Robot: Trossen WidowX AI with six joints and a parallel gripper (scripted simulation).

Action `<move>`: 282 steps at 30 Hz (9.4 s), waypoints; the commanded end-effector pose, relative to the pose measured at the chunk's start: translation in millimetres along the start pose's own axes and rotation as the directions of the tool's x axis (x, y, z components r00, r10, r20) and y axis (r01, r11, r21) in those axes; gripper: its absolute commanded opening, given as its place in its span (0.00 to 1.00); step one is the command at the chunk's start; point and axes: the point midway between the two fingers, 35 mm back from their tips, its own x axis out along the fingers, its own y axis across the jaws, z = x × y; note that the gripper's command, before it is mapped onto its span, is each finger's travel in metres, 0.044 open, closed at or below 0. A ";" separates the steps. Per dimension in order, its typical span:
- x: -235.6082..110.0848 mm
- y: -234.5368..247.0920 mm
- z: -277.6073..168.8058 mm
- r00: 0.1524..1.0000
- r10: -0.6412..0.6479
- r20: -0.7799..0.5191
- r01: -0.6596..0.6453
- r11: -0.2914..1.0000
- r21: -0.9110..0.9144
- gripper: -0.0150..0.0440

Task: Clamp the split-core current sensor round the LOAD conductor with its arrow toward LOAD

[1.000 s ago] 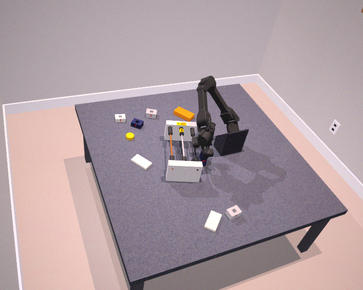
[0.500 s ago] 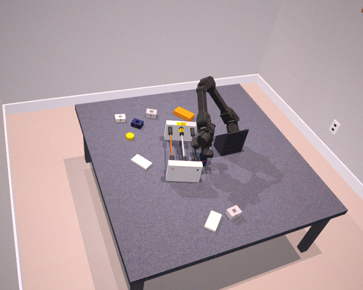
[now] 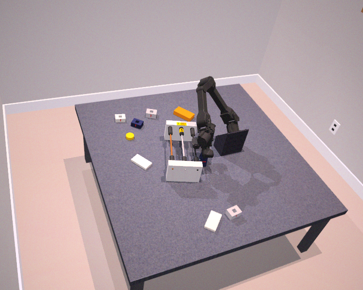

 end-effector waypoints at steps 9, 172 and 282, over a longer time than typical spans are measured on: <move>-56.1 7.9 5.2 1.000 0.012 -0.002 -0.012 1.000 -0.001 0.25; -72.2 -4.4 128.2 1.000 0.001 0.002 -0.002 -0.037 0.999 1.00; -8.5 -2.9 129.5 1.000 0.002 -0.024 0.025 -0.039 0.999 0.25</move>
